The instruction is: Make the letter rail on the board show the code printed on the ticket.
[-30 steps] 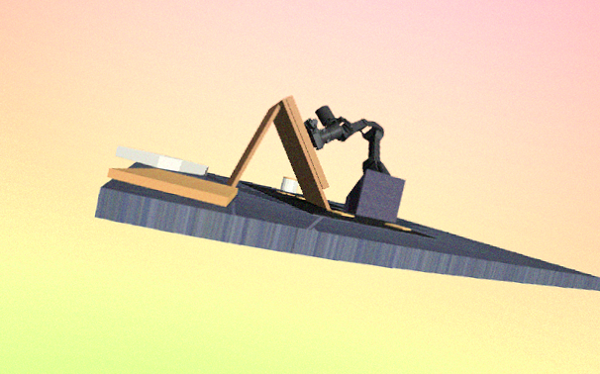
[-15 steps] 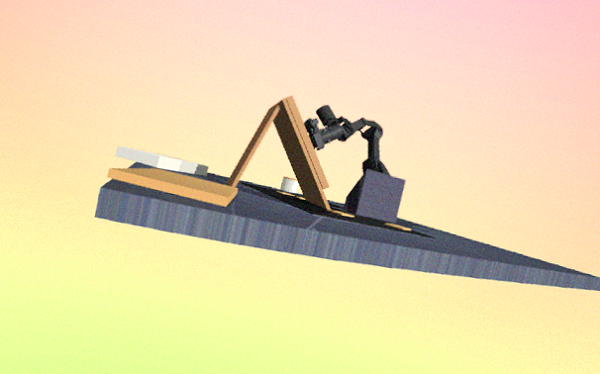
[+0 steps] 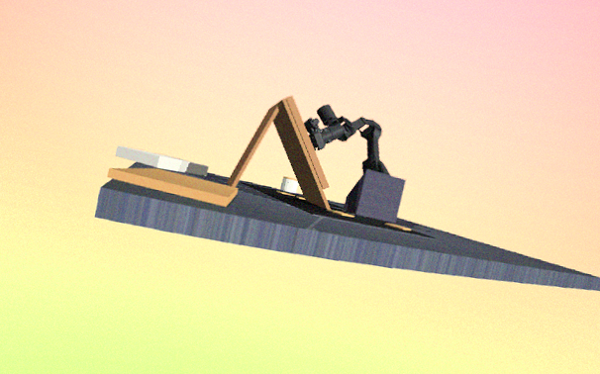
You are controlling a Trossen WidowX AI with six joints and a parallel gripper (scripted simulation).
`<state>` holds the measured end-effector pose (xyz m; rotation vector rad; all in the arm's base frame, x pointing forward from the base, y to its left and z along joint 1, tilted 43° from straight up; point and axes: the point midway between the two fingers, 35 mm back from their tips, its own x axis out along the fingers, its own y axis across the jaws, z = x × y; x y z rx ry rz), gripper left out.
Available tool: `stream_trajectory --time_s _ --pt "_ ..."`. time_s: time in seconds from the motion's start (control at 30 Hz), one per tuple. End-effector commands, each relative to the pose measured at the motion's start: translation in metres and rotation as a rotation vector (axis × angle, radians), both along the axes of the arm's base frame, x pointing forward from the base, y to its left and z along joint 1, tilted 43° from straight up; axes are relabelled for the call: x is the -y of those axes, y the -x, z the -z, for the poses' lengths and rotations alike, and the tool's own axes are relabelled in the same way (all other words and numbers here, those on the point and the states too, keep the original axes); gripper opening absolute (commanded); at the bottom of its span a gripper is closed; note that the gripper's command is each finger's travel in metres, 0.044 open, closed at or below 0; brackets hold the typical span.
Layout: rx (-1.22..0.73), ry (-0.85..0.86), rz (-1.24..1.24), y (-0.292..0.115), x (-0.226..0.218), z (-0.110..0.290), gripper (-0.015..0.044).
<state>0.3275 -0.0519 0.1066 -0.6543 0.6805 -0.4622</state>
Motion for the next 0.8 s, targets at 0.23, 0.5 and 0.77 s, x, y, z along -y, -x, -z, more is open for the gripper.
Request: stream_trajectory --time_s 0.23,0.5,0.77 --pt "0.001 0.0 0.006 -0.001 -0.0036 0.0049 0.0" --pt "0.001 0.0 0.006 -0.0017 -0.0065 0.0077 0.0" --pt "0.001 0.0 0.006 -0.0025 -0.0093 0.0104 0.0"
